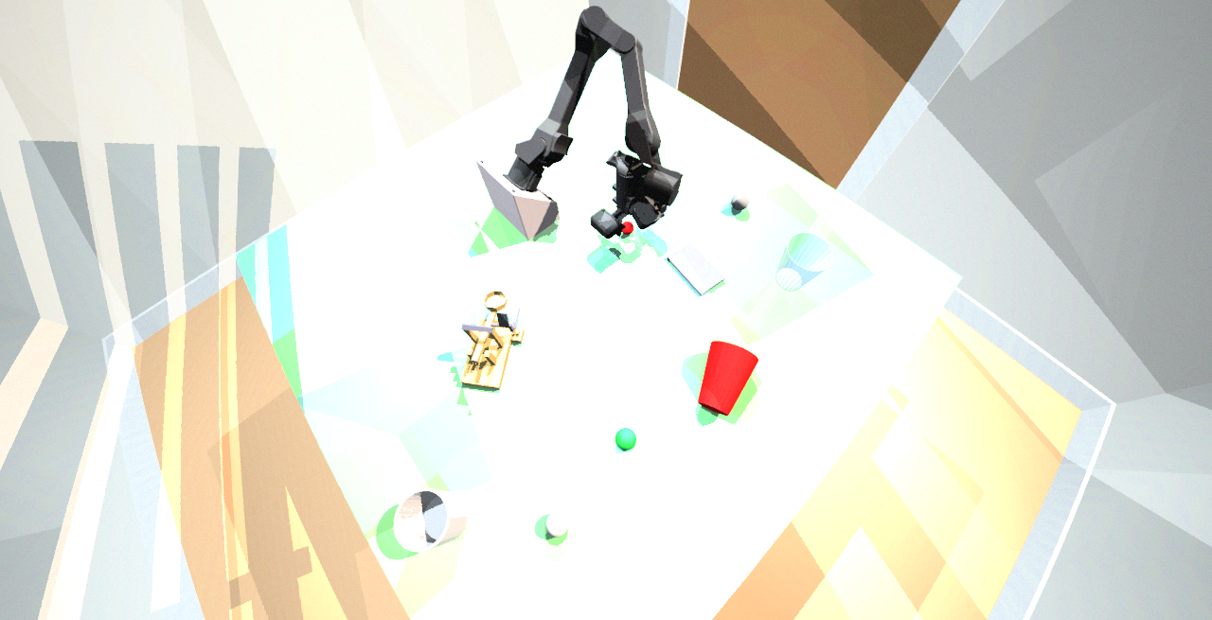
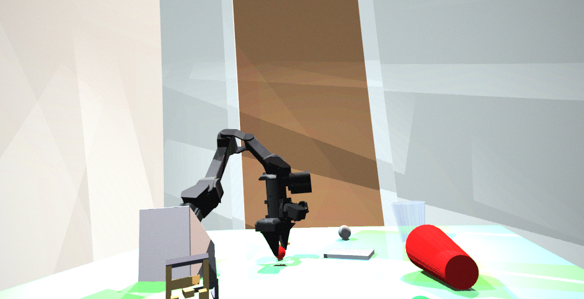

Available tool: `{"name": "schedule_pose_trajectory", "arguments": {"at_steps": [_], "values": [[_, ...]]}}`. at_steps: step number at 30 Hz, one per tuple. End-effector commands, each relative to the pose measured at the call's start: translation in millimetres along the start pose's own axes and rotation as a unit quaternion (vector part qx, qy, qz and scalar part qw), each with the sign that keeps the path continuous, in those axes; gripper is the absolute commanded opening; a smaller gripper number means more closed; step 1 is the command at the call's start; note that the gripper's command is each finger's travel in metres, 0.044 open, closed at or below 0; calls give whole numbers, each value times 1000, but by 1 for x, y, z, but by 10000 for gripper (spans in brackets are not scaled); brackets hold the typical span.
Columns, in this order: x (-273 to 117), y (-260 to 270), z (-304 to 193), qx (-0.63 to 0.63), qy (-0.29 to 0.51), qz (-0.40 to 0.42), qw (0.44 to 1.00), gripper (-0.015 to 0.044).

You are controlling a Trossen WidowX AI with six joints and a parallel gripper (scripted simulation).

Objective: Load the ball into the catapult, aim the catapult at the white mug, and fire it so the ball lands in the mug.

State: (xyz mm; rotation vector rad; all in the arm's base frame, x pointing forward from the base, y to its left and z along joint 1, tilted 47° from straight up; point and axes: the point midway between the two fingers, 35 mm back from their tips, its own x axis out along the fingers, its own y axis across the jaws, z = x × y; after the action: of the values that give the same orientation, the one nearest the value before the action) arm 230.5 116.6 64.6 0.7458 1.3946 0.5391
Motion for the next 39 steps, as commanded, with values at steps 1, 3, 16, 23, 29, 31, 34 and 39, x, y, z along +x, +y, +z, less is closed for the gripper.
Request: {"name": "schedule_pose_trajectory", "arguments": {"at_steps": [1, 3, 16, 23, 29, 31, 34, 39], "values": [[6, -1, -1, 3, 2, -1, 1000, 300], [6, -1, -1, 3, 2, -1, 1000, 274], [6, -1, -1, 3, 2, -1, 1000, 109], [-15, -4, 3, 3, 1, -9, 1000, 0], [-45, -5, 5, 3, 1, -15, 1000, 0], [-55, -5, 4, 3, 1, -15, 1000, 0], [-70, -4, 3, 3, 2, -15, 1000, 0], [-96, 0, -2, 4, 3, -11, 1000, 0]]}}
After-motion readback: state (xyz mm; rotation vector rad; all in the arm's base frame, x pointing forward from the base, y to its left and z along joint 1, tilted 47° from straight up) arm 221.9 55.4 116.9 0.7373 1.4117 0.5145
